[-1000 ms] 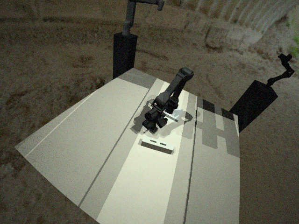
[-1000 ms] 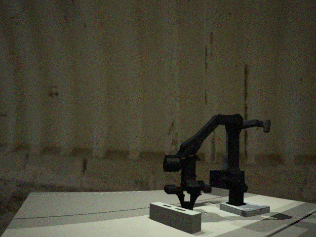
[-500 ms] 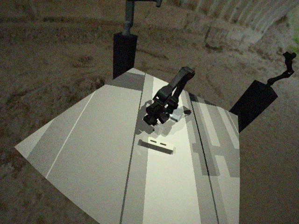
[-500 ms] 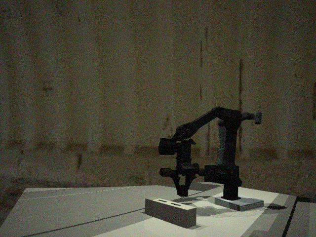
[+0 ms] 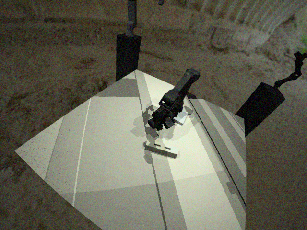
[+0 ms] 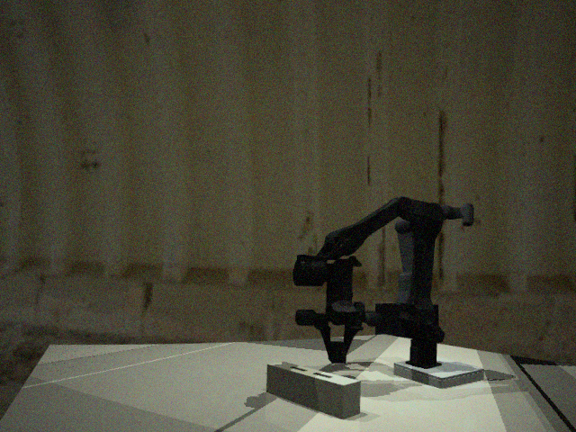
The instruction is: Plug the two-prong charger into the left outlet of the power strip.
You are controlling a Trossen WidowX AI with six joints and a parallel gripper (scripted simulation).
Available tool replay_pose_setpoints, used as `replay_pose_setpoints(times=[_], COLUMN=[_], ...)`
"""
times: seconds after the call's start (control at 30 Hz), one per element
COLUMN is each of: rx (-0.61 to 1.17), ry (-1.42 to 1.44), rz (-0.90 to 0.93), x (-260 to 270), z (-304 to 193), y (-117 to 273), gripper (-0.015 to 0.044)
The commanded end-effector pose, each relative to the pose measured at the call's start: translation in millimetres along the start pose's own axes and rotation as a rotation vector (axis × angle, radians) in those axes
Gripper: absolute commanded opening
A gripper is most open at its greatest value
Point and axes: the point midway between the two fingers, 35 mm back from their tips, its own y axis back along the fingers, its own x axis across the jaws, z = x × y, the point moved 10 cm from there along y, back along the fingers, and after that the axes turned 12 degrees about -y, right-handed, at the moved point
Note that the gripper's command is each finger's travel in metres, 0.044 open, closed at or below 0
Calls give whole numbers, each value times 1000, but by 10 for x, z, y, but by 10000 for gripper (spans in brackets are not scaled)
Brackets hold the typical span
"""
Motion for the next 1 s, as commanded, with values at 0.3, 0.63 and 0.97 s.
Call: replay_pose_setpoints(times=[0.3,0.63,0.97], rx=[-7,-9,-9], ry=[-142,-249,-356], rz=[12,20,28], x=[50,95,146], z=[126,218,308], y=[-62,-103,-145], gripper=[0,0,0])
